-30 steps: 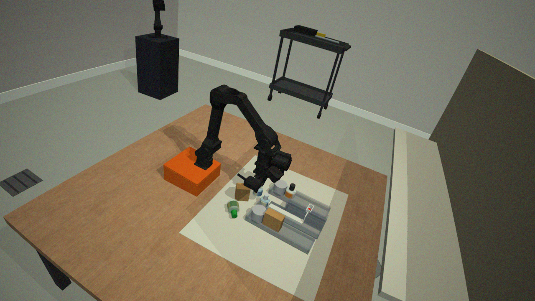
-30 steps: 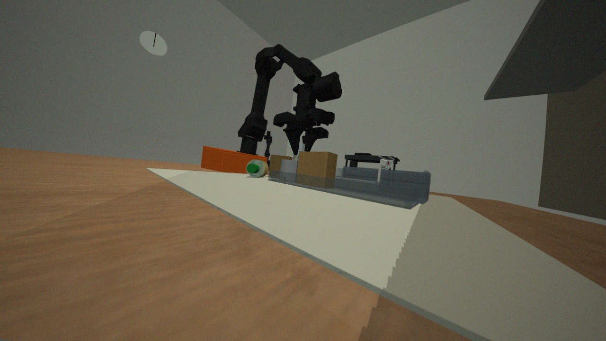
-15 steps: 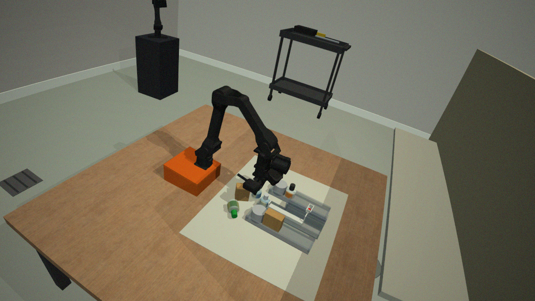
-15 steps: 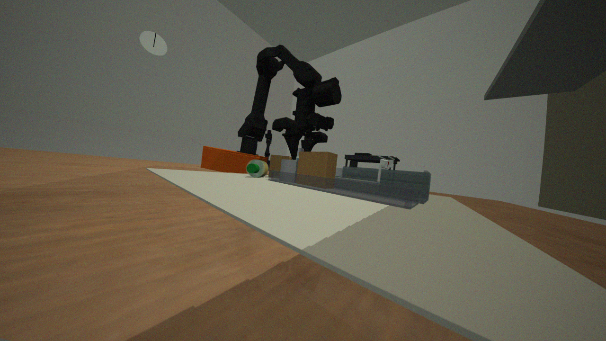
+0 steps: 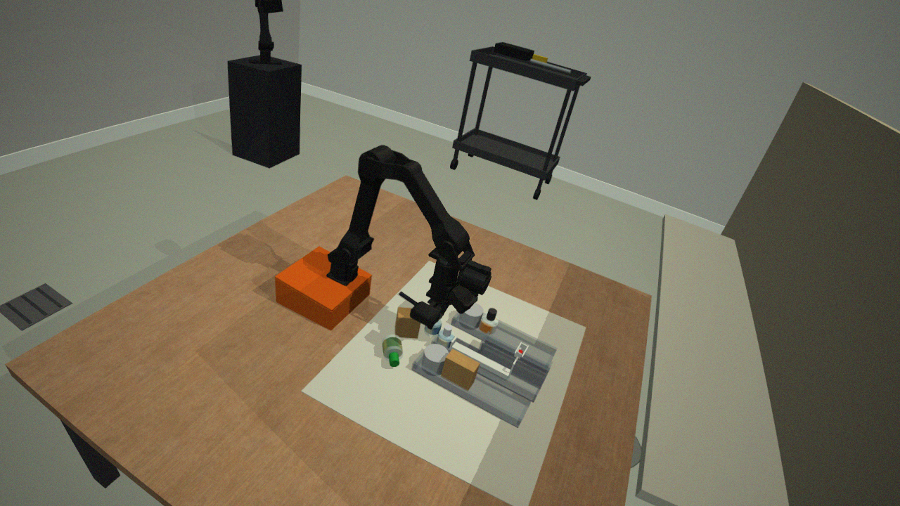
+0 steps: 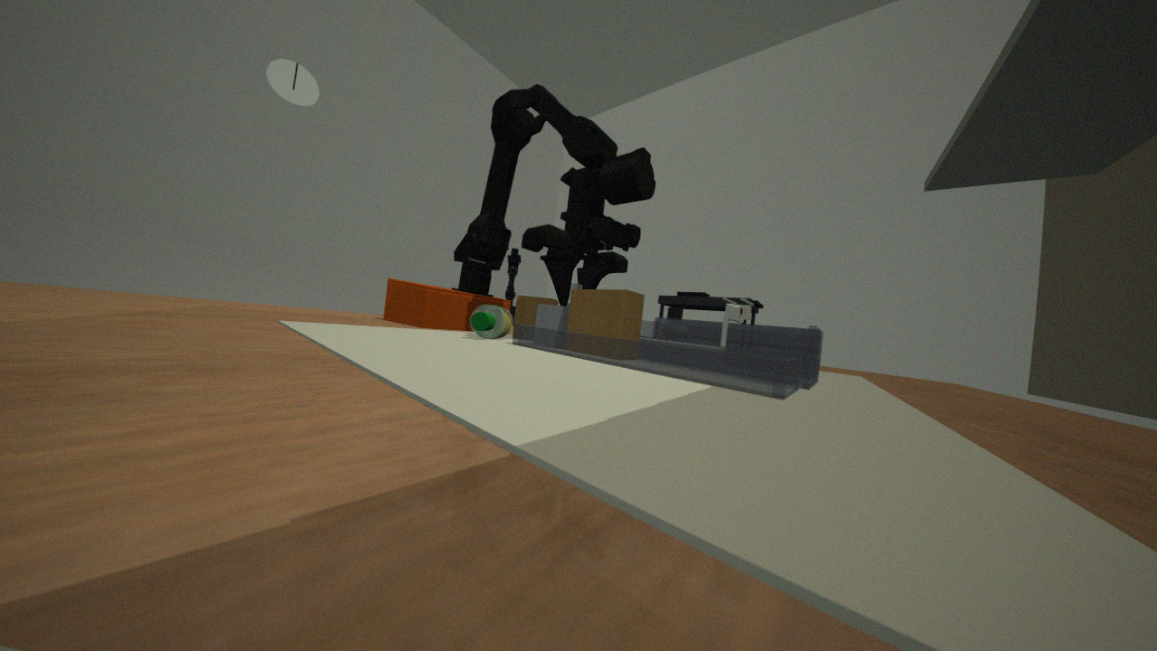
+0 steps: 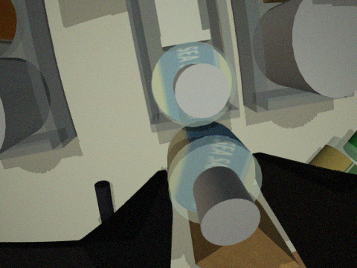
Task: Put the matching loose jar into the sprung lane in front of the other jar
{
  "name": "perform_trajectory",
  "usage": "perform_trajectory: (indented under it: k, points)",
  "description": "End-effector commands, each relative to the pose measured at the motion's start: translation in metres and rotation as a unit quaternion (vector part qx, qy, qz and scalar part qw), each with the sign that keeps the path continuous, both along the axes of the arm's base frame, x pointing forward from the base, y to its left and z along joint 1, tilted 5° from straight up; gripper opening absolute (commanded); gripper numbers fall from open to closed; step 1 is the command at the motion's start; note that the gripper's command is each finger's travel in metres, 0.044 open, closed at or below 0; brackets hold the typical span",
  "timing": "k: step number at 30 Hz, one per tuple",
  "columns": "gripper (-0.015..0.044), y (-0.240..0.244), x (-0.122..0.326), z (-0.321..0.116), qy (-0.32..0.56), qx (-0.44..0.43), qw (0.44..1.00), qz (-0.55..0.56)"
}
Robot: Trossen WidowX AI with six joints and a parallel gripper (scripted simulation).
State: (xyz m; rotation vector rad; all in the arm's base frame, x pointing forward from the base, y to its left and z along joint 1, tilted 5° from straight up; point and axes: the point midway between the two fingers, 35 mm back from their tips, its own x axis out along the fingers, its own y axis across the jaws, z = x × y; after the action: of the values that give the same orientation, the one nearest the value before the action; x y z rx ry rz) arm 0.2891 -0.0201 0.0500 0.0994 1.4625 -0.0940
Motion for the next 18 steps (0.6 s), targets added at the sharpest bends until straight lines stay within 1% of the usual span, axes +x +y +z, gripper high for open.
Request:
perform_trajectory:
  k: [1,18]
  points:
    - [0.0,-0.0002,0.0054,0.001,-0.003,0.001,1.0,0.002]
    - [0.0,-0.0011,0.0137,0.0018,-0.003,0.001,1.0,0.002]
